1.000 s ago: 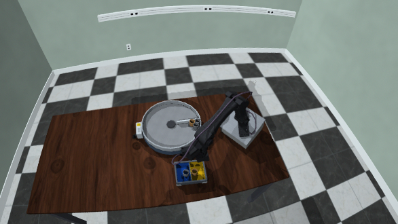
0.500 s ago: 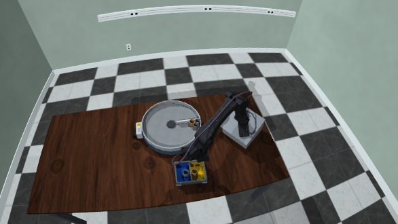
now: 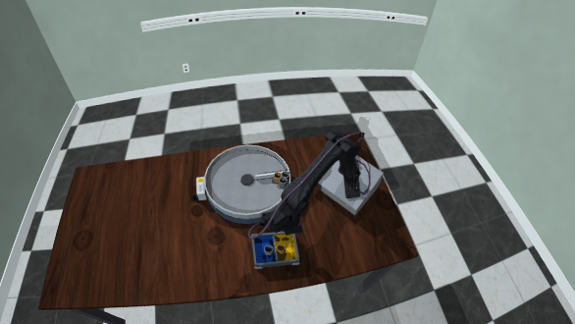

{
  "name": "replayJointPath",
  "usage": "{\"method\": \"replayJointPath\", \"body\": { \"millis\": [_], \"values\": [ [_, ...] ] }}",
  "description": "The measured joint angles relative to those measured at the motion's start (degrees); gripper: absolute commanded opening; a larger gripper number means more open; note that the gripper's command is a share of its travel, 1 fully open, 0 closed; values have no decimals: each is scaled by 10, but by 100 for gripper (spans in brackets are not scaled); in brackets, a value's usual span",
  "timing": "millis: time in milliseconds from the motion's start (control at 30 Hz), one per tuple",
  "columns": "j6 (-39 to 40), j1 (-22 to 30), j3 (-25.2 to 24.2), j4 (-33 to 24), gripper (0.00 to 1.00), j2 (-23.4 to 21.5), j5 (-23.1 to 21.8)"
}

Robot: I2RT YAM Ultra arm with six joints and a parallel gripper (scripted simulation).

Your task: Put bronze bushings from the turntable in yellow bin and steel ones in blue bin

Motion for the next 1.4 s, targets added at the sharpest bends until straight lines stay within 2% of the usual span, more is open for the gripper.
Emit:
{"method": "replayJointPath", "body": {
  "millis": [633, 933, 1167, 1400],
  "values": [
    [0, 0, -1, 3, 0, 4, 0],
    [2, 3, -56, 58, 0, 43, 0],
    [3, 2, -70, 103, 0, 59, 1],
    [3, 2, -69, 122, 0, 59, 1]
  ]
}}
